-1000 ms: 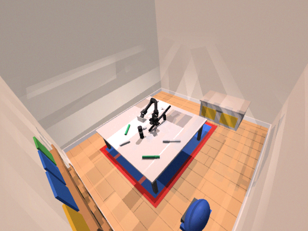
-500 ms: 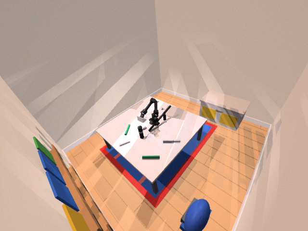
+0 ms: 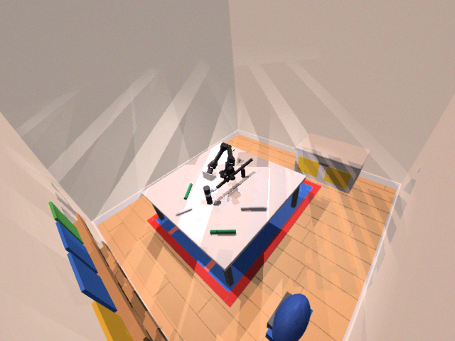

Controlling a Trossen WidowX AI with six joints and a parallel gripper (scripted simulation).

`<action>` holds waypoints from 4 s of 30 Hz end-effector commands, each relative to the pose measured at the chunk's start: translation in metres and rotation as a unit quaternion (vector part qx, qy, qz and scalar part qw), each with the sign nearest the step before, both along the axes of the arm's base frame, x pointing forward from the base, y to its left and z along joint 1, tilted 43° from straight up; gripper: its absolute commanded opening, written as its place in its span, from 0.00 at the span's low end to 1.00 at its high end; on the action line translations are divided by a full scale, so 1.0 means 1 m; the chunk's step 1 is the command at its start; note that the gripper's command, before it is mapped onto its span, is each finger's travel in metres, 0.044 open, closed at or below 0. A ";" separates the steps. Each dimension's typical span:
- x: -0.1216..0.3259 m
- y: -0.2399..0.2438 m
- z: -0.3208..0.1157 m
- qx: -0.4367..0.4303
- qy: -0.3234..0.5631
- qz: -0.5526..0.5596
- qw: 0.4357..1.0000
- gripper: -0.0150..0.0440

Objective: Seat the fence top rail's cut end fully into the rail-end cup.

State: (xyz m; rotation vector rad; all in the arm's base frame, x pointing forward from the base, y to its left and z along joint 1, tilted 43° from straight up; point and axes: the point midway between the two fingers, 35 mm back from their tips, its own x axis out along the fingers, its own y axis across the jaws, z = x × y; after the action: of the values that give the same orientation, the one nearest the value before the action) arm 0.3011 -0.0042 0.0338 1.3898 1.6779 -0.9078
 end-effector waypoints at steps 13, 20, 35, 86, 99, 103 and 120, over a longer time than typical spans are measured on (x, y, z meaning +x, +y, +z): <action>0.000 -0.001 0.001 -0.001 0.000 0.000 1.000 0.25; 0.002 -0.005 0.003 -0.001 0.000 0.000 1.000 0.25; 0.004 -0.015 0.004 -0.002 0.000 0.000 1.000 0.25; 0.003 -0.023 -0.013 0.004 0.005 0.005 1.000 0.25; 0.003 -0.017 -0.012 0.010 0.007 0.007 1.000 0.25; 0.003 -0.018 -0.011 0.009 0.007 0.007 1.000 0.25; 0.003 -0.021 -0.009 0.004 0.006 0.008 1.000 0.25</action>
State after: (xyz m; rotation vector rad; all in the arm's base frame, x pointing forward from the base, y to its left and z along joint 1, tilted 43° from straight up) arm 0.3035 -0.0216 0.0227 1.3823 1.7114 -0.8990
